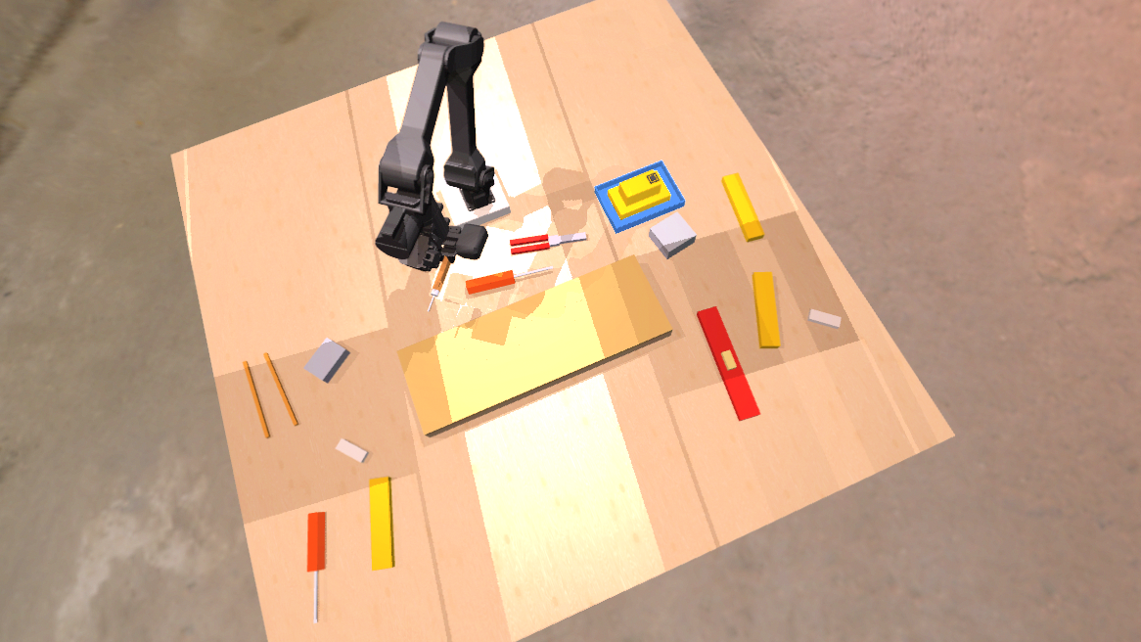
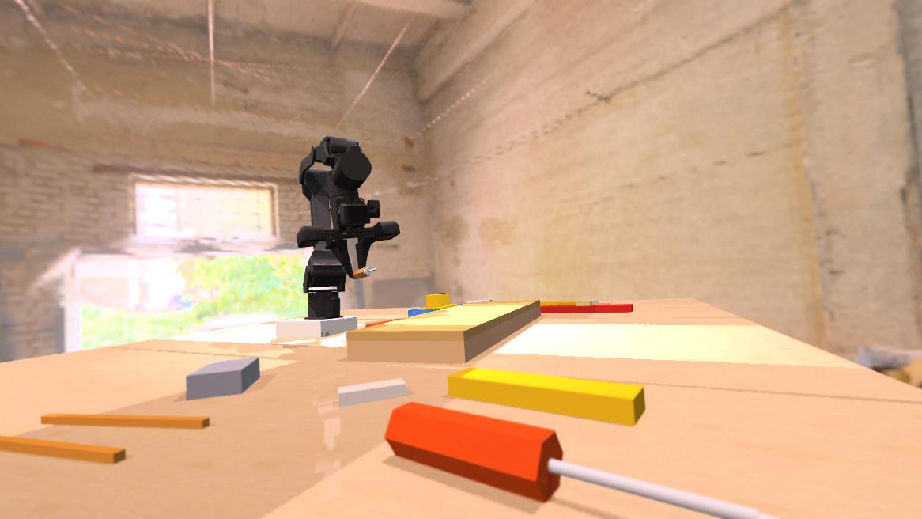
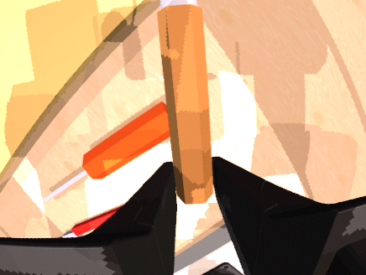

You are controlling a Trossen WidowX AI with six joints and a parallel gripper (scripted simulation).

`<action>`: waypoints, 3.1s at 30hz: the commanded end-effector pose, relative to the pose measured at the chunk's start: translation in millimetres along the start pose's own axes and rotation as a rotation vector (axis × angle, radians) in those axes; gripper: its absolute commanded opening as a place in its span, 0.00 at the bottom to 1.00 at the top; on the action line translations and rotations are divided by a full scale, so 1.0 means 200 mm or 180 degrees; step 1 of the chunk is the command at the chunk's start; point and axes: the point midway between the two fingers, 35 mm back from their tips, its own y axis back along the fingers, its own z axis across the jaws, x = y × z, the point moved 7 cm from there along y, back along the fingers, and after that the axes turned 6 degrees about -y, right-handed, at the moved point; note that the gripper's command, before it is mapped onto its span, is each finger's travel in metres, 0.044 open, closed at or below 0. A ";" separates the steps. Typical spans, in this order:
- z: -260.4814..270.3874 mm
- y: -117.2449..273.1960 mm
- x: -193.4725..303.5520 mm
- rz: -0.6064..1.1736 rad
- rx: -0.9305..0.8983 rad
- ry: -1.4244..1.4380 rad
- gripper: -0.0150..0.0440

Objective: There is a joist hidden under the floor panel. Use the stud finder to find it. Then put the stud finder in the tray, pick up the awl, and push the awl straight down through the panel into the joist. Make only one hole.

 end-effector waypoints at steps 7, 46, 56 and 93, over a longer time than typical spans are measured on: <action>0.01 0.00 -0.05 -0.0390 -0.0398 -0.1124 0.25; 0.05 0.11 -0.19 -0.0388 -0.2735 -0.4775 0.25; 0.05 0.16 -0.20 0.0062 -0.3382 -0.5459 0.25; 0.16 0.22 -0.26 0.2273 -0.4239 -0.6179 0.25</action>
